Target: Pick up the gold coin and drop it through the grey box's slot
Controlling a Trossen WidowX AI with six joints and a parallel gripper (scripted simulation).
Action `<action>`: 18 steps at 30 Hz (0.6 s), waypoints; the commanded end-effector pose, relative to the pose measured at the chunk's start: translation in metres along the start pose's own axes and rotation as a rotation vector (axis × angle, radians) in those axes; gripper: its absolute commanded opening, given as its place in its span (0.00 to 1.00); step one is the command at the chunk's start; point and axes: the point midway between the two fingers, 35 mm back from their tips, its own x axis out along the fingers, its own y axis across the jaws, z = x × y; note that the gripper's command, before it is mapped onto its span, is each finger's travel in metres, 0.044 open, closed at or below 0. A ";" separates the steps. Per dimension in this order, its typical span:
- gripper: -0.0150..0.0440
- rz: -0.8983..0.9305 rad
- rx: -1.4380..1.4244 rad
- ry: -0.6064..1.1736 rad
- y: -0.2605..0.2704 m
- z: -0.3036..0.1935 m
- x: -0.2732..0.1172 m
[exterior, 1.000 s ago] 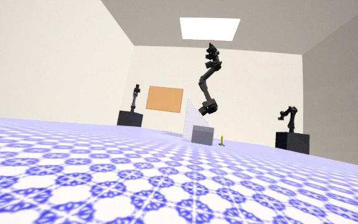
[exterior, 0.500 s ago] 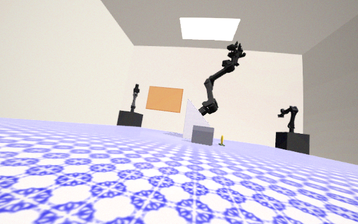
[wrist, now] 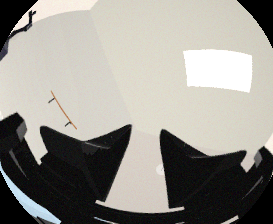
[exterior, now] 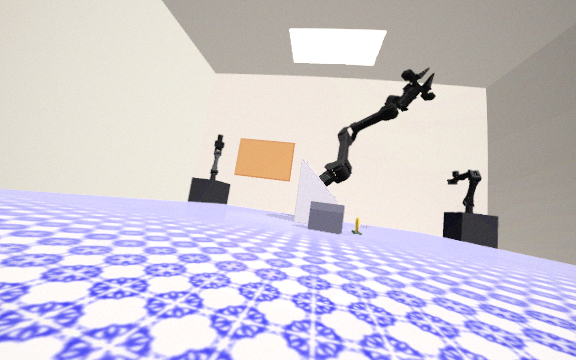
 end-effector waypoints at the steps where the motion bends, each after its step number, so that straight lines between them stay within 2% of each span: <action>1: 0.53 0.087 -0.099 0.158 0.027 -0.071 0.000; 9: 0.53 0.166 -0.199 0.329 0.043 -0.145 -0.010; 18: 0.53 0.289 -0.292 0.644 0.050 -0.269 -0.045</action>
